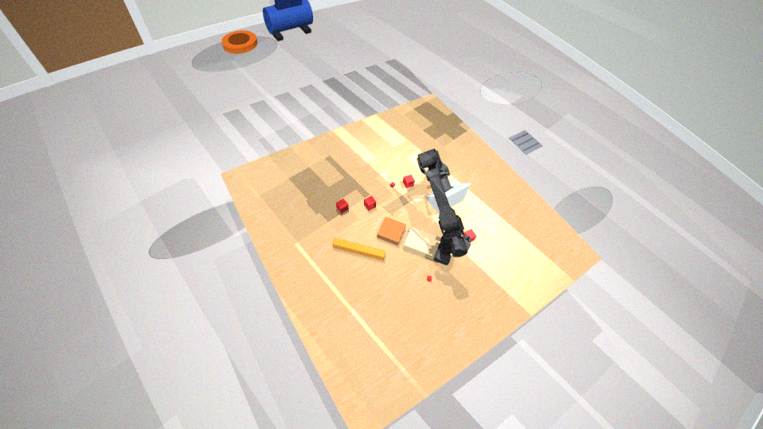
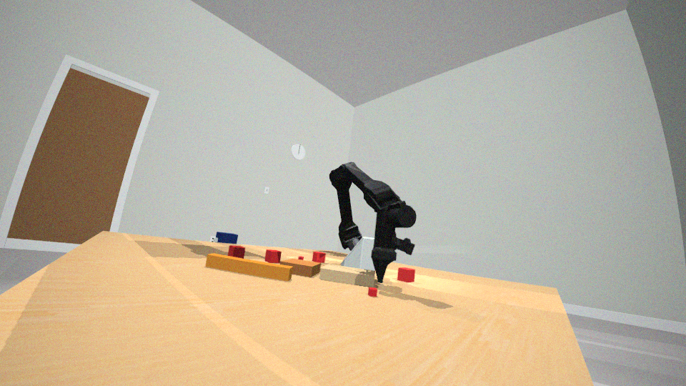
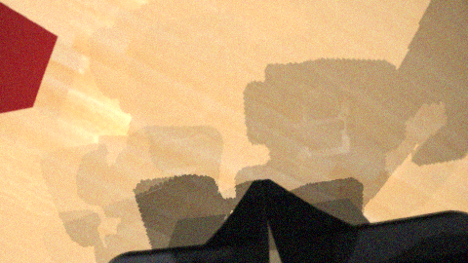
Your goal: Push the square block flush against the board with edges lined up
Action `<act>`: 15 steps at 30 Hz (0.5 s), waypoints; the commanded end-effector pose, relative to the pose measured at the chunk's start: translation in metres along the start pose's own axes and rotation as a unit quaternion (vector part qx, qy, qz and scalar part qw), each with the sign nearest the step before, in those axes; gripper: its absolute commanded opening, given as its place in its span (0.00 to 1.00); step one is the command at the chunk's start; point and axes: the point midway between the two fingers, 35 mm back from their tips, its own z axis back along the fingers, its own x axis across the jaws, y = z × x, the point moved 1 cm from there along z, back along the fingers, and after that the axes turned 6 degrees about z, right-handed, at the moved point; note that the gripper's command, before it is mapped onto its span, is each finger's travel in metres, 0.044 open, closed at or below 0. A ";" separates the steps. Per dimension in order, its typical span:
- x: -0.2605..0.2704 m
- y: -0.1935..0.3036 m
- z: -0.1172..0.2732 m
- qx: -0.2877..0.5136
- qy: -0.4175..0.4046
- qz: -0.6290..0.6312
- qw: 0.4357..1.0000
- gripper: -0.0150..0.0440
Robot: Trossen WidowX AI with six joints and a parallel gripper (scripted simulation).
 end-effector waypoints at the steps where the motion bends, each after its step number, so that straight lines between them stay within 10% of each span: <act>1: 0.001 0.004 0.000 0.002 0.001 0.001 1.000 0.25; 15: 0.002 0.015 0.000 0.003 0.001 0.001 1.000 0.25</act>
